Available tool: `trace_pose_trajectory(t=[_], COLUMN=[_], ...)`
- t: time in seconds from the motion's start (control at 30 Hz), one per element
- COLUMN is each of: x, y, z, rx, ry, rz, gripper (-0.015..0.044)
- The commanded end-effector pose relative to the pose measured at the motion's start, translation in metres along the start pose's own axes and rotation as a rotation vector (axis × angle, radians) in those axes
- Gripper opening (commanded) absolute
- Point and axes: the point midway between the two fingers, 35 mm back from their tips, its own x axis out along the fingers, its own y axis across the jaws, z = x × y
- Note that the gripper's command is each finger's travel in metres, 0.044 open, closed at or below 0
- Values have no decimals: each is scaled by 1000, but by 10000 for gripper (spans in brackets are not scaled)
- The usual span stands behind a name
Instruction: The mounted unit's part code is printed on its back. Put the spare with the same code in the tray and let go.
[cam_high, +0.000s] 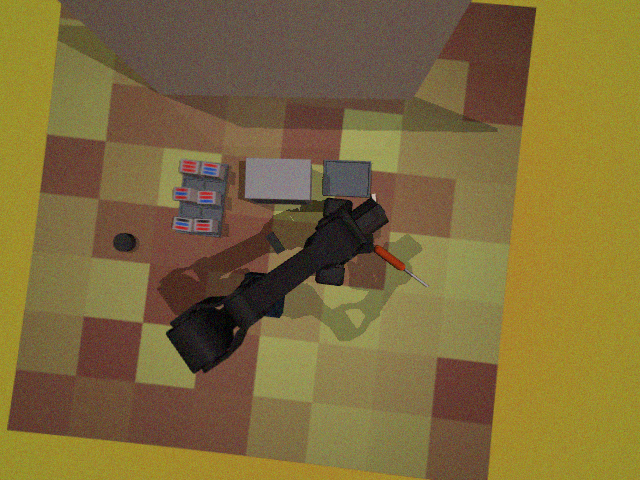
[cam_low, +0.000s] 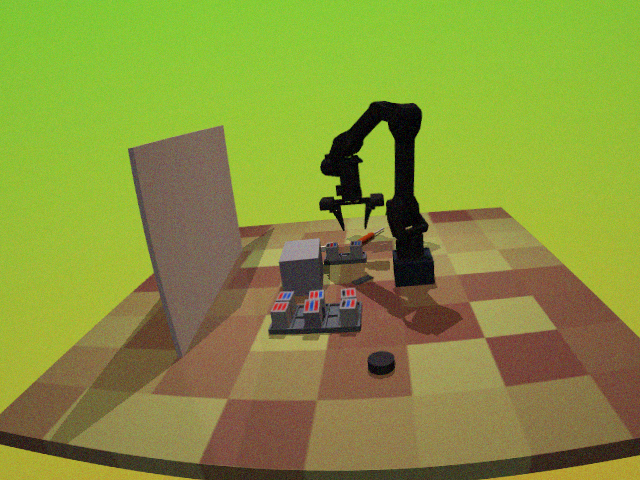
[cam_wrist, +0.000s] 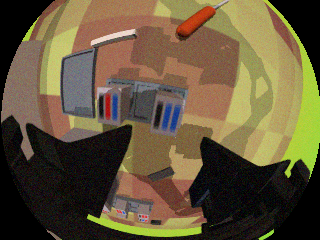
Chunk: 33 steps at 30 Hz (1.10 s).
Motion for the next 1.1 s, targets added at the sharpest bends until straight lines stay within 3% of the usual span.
trace_pose_trajectory(t=[0.0,1.07], x=[4,58], y=[0,1], z=[1,2], rx=[7,7], ry=[-1,0], rz=[-3,-3], gripper=[300,300])
